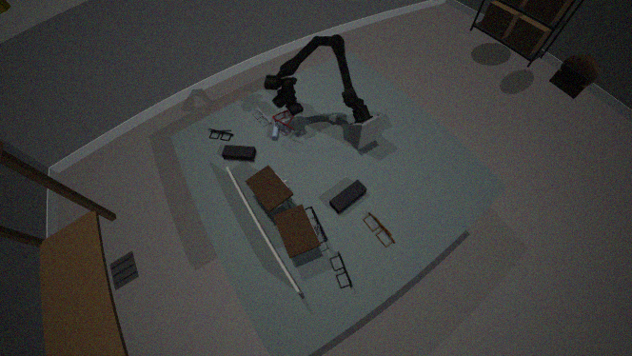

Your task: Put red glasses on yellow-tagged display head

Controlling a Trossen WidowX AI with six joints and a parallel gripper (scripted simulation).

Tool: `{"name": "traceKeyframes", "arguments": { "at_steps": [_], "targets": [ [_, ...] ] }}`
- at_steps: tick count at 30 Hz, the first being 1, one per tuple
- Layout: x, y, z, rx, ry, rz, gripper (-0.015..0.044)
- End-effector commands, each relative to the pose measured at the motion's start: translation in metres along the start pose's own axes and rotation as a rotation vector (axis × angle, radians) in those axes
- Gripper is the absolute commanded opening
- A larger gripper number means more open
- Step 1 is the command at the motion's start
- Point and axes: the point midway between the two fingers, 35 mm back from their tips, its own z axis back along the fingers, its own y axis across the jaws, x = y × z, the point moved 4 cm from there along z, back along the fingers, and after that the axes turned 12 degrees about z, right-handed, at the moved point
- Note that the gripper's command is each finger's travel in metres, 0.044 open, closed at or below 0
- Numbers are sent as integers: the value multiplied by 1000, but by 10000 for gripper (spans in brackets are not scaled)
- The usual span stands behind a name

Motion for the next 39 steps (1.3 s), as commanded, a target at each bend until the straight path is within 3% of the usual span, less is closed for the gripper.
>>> {"name": "traceKeyframes", "arguments": {
  "at_steps": [1,39],
  "targets": [
    [-4,-2,1,-3,-2,0,0],
    [-28,-5,1,-4,-1,0,0]
  ]
}}
